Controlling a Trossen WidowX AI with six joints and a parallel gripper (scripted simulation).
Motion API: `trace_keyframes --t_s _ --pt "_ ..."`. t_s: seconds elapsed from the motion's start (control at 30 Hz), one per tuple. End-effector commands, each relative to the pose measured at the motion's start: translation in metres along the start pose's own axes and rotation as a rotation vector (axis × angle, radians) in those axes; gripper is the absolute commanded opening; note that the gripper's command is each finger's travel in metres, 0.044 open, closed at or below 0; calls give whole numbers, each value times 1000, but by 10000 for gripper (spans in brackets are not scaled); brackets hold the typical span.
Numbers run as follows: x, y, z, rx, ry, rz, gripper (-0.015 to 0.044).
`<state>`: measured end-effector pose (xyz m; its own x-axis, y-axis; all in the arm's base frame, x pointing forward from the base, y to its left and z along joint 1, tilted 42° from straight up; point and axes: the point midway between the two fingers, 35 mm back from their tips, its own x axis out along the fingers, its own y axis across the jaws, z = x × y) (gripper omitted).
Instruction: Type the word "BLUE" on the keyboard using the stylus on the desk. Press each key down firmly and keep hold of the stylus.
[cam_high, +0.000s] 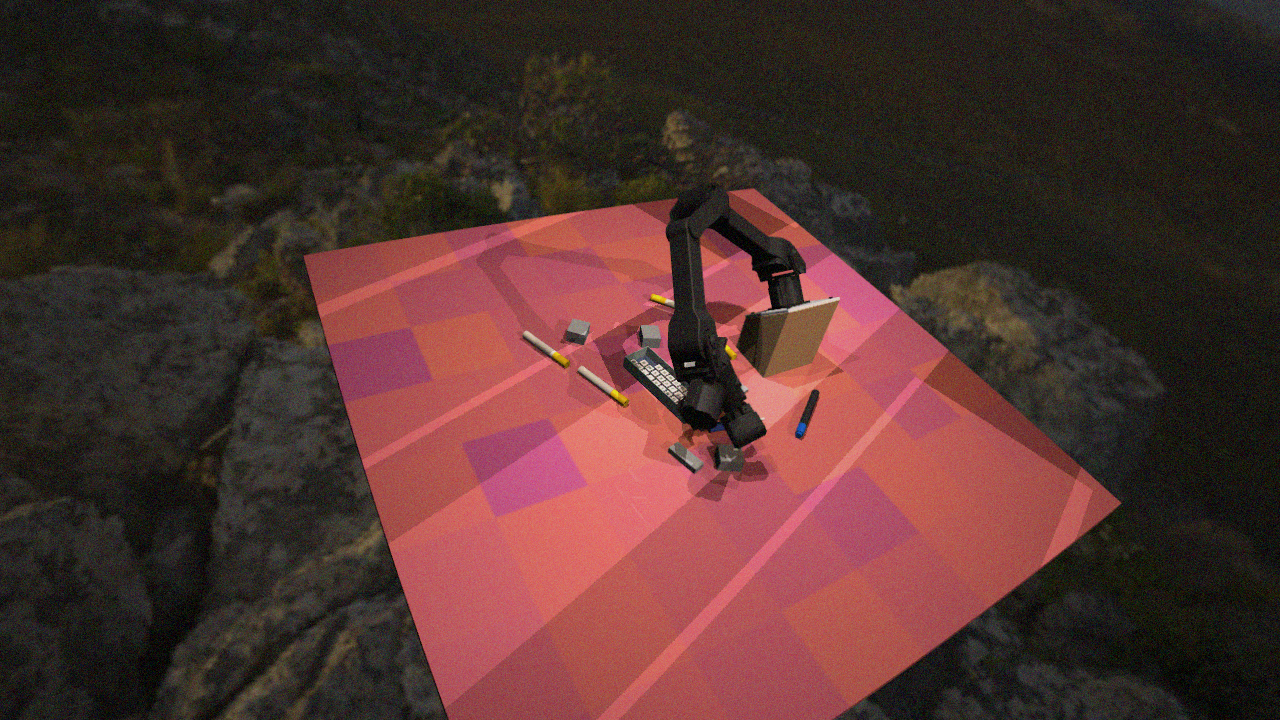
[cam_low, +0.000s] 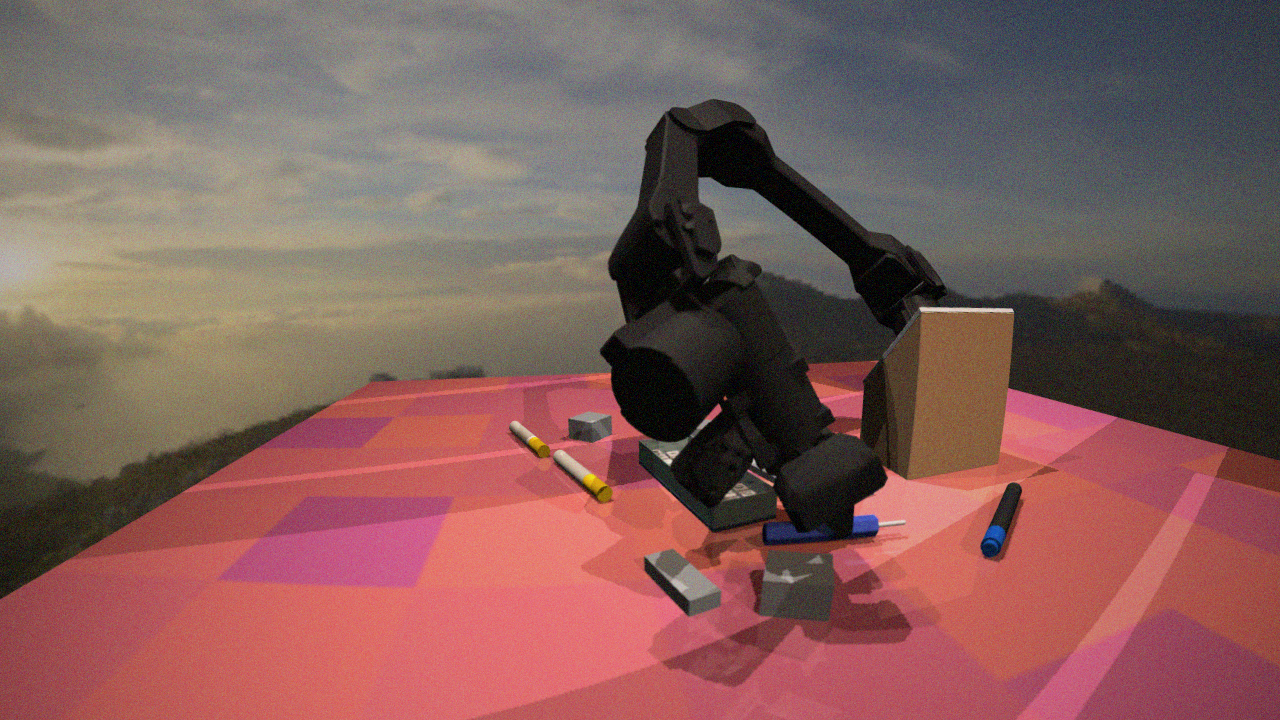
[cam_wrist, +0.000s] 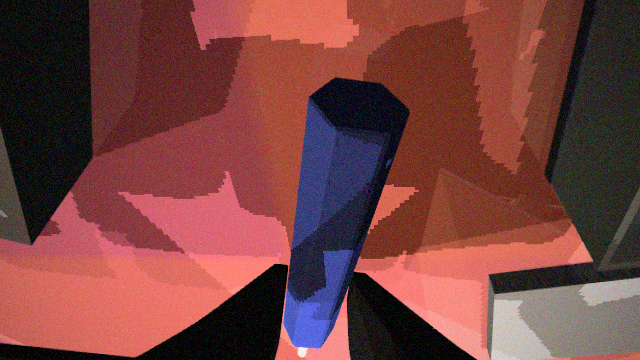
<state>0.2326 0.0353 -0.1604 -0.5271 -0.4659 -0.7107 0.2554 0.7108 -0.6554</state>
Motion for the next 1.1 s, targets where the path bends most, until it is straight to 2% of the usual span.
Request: trace_keyframes --t_s 0.0,0.13,0.4,1.07 --pt "-19 1 -10 2 -2 4 0" --pt "-39 1 -23 1 -1 4 0" --pt "-39 1 -19 -13 -15 20 0" --pt "-63 -21 17 -228 -279 343 0"
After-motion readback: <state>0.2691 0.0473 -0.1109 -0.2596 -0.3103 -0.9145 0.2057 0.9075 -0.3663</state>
